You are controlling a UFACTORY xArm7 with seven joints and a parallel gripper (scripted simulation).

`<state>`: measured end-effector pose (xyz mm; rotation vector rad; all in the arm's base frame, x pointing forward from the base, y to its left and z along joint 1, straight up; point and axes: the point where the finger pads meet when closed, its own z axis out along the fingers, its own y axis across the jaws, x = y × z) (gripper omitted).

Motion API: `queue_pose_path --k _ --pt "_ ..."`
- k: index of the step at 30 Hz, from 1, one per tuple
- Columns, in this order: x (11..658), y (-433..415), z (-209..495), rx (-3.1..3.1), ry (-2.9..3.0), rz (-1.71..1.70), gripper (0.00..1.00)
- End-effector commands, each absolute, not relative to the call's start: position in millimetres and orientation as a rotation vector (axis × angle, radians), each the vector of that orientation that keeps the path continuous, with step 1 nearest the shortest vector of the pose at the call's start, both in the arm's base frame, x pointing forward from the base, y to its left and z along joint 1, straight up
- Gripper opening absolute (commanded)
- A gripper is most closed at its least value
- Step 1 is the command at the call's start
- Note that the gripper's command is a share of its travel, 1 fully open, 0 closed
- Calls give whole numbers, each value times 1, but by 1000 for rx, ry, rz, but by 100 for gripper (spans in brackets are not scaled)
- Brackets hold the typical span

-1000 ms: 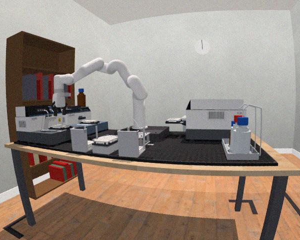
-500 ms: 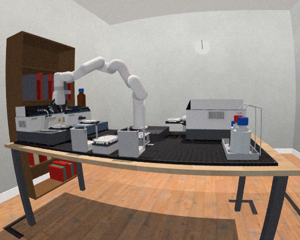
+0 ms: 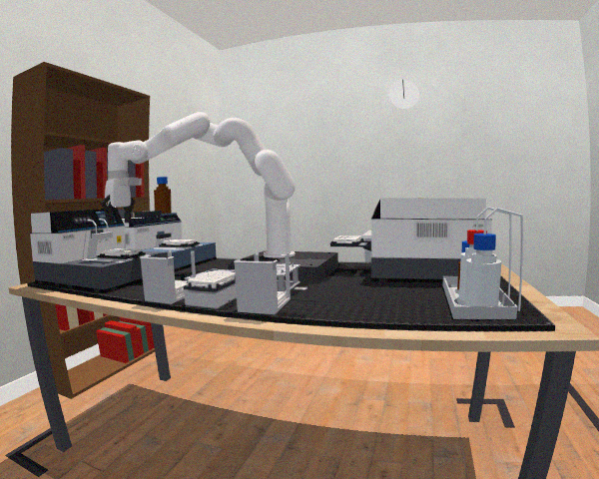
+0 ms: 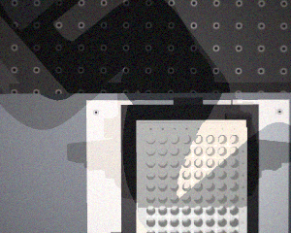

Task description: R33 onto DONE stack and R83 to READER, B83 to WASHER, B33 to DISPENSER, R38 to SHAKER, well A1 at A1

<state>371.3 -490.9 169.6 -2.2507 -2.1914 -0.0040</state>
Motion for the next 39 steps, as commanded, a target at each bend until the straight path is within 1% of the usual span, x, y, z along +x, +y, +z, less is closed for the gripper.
queue_pose_path --k 1,39 --pt "372 -480 173 -2254 -2196 -3 100" --pt "370 -377 172 -2254 -2196 -4 100"
